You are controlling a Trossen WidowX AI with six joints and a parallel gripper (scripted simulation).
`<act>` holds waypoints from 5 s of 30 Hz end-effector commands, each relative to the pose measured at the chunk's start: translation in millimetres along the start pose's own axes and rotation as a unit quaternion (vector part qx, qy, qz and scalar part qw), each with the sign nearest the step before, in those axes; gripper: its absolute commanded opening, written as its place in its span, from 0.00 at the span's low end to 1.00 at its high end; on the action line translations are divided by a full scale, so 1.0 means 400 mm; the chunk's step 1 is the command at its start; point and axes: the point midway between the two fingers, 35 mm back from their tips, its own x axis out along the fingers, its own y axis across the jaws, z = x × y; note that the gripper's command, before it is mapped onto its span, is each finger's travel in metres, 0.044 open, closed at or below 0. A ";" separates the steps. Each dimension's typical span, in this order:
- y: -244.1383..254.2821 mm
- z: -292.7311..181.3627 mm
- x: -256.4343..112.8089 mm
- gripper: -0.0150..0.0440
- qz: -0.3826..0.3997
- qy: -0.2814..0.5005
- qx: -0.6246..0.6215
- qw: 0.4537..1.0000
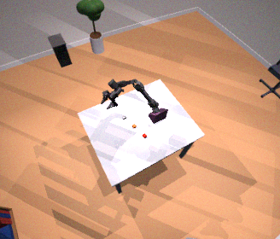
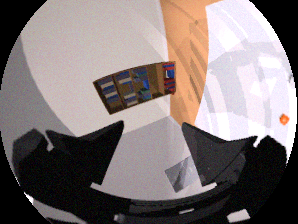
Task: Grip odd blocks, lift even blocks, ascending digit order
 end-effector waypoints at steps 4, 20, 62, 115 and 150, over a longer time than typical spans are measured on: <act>-0.125 -0.038 0.038 0.93 -0.075 0.012 -0.080 0.994; -0.902 -0.083 -0.103 0.93 -0.470 0.211 -0.516 0.685; -1.125 -0.424 -0.202 0.93 -0.514 0.269 -0.567 0.585; -0.908 0.308 -0.215 0.93 -0.518 0.264 -0.569 0.581; -1.303 -0.369 -0.137 0.93 -0.515 0.268 -0.567 0.584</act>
